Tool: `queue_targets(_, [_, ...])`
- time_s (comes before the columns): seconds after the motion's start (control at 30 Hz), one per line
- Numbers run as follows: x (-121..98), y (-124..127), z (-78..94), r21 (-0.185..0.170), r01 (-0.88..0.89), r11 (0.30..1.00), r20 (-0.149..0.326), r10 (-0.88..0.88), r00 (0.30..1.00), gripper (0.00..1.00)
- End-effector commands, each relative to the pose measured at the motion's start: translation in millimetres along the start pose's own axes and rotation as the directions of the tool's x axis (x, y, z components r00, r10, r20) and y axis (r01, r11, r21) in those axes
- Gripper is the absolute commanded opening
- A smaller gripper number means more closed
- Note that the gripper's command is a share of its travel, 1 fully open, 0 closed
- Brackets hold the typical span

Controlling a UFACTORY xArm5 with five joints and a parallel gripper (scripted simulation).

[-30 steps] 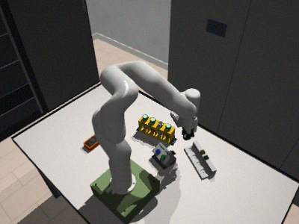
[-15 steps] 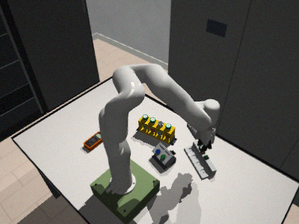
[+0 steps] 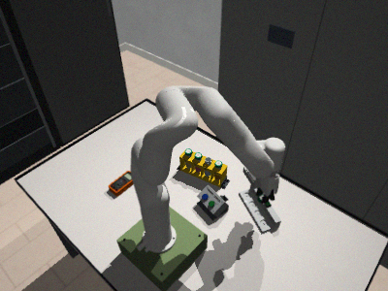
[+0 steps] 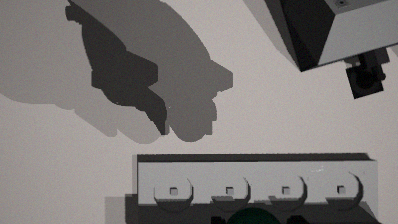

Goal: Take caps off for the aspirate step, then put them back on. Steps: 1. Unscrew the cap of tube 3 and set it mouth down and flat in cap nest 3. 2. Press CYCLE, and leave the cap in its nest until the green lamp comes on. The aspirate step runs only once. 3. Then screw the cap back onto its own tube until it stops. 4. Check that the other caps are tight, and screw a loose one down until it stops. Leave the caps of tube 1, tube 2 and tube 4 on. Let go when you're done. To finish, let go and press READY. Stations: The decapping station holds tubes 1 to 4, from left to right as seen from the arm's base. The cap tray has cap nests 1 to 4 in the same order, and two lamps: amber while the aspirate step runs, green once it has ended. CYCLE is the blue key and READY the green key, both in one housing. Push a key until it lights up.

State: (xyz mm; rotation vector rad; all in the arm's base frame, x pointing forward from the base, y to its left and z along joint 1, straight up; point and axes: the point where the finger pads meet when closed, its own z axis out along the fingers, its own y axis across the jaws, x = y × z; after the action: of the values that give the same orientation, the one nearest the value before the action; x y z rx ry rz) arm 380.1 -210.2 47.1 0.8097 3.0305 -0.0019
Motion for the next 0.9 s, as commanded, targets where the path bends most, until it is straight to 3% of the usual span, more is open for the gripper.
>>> queue_targets(0.0, [-2.7,-0.1,19.0,-0.001,0.000,1.000,0.005,0.000,1.000,0.00])
queue_targets(0.1, [-2.7,0.0,24.0,-0.001,0.000,1.000,0.005,0.000,1.000,0.00])
queue_targets(0.57, [-3.5,0.0,92.2,-0.001,0.000,1.000,0.005,0.000,1.000,0.00])
queue_targets(0.87, [-3.5,0.0,92.2,-0.001,0.000,1.000,0.005,0.000,1.000,0.00])
